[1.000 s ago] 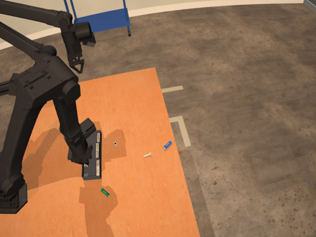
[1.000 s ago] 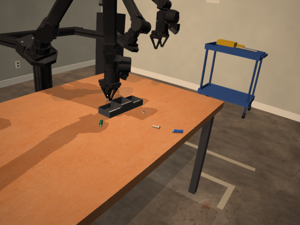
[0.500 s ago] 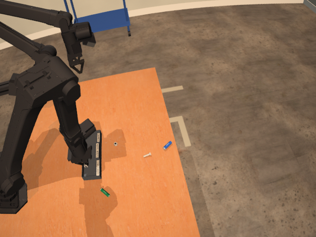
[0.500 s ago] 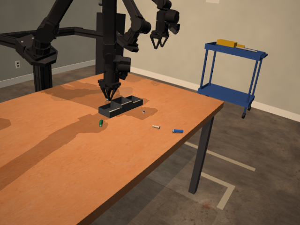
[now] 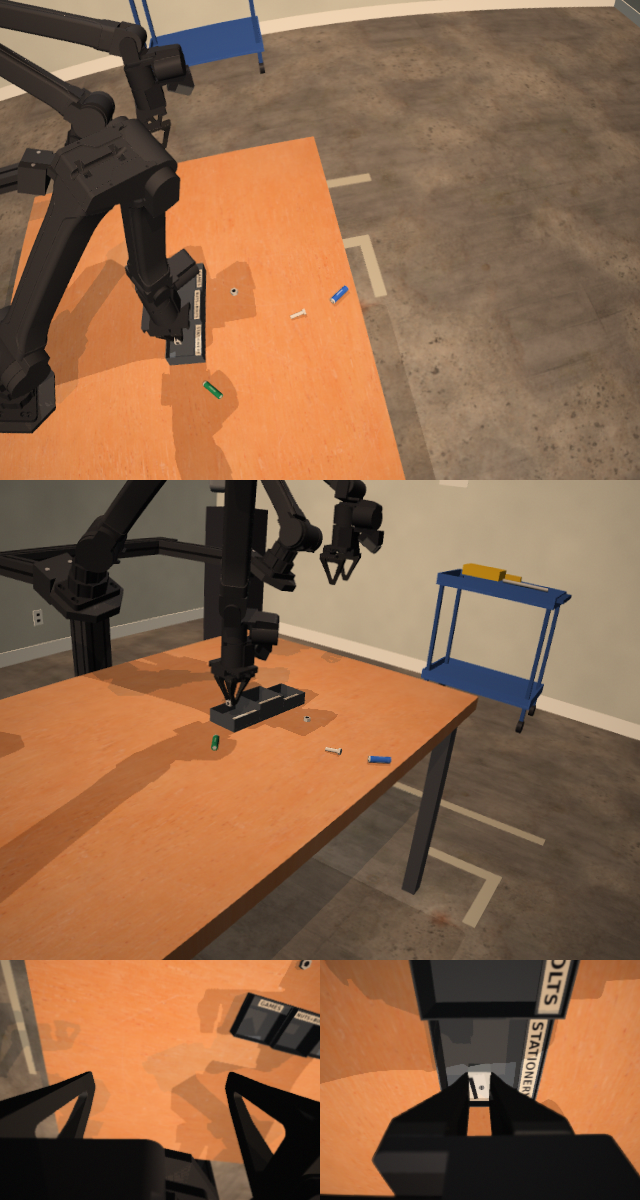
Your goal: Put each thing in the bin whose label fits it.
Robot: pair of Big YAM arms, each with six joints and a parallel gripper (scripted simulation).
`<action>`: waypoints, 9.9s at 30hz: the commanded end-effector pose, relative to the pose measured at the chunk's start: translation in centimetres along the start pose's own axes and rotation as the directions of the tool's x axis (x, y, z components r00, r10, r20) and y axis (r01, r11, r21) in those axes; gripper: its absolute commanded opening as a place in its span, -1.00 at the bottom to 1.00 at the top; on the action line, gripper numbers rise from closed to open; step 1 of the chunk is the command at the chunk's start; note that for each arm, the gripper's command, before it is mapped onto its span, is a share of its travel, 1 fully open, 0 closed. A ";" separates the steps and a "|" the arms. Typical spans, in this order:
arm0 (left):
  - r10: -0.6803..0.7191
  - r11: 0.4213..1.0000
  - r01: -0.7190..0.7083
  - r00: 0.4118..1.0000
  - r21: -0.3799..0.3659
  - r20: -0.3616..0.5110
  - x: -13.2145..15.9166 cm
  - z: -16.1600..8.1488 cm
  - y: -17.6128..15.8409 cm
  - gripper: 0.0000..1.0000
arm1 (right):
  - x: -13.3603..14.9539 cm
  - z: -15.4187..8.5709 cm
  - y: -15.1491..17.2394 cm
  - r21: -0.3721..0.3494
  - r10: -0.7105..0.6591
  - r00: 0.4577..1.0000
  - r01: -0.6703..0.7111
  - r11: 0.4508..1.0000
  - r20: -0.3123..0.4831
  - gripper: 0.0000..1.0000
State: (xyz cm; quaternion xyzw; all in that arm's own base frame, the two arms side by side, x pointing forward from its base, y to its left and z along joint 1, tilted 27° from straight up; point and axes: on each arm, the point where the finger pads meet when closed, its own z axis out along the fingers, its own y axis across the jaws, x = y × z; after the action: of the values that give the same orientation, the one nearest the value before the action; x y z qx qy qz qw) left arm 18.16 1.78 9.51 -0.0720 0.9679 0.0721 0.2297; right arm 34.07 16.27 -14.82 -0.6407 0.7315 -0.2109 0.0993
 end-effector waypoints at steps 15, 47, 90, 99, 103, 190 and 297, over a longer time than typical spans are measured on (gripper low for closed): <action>0.002 1.000 -0.002 1.000 -0.004 -0.014 0.6 0.3 0.2 1.00 | -0.5 3.1 -0.2 0.007 -0.019 1.000 0.019 1.000 0.011 -0.81; 0.002 1.000 -0.002 1.000 -0.004 -0.014 0.6 0.3 0.2 1.00 | -0.4 2.6 -0.3 0.007 -0.014 1.000 0.014 1.000 0.010 -0.43; 0.002 1.000 -0.002 1.000 -0.004 -0.014 0.6 0.3 0.2 1.00 | -0.5 1.1 -0.1 0.008 -0.028 0.999 0.028 1.000 0.015 -0.43; 0.002 1.000 -0.002 1.000 -0.004 -0.014 0.6 0.3 0.2 1.00 | -0.4 0.0 -0.2 0.010 -0.012 1.000 0.012 1.000 0.012 -0.43; 0.002 1.000 -0.002 1.000 -0.004 -0.014 0.6 0.3 0.2 1.00 | -0.1 -0.2 -0.4 0.009 -0.005 1.000 0.005 1.000 0.008 -0.43; 0.002 1.000 -0.002 1.000 -0.004 -0.014 0.6 0.3 0.2 1.00 | -5.7 -2.1 -5.1 0.002 0.311 0.951 -0.311 0.951 -0.002 -0.40; 0.002 1.000 -0.002 1.000 -0.004 -0.014 0.6 0.3 0.2 1.00 | -14.1 1.8 -12.8 0.017 0.301 0.953 -0.302 0.953 0.035 -0.40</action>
State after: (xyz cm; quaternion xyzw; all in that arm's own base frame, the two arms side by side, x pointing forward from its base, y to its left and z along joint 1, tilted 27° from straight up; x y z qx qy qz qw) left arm 18.16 1.78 9.51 -0.0720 0.9679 0.0721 0.2297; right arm 48.13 28.37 -13.83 -0.5211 0.8205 -0.1928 0.1346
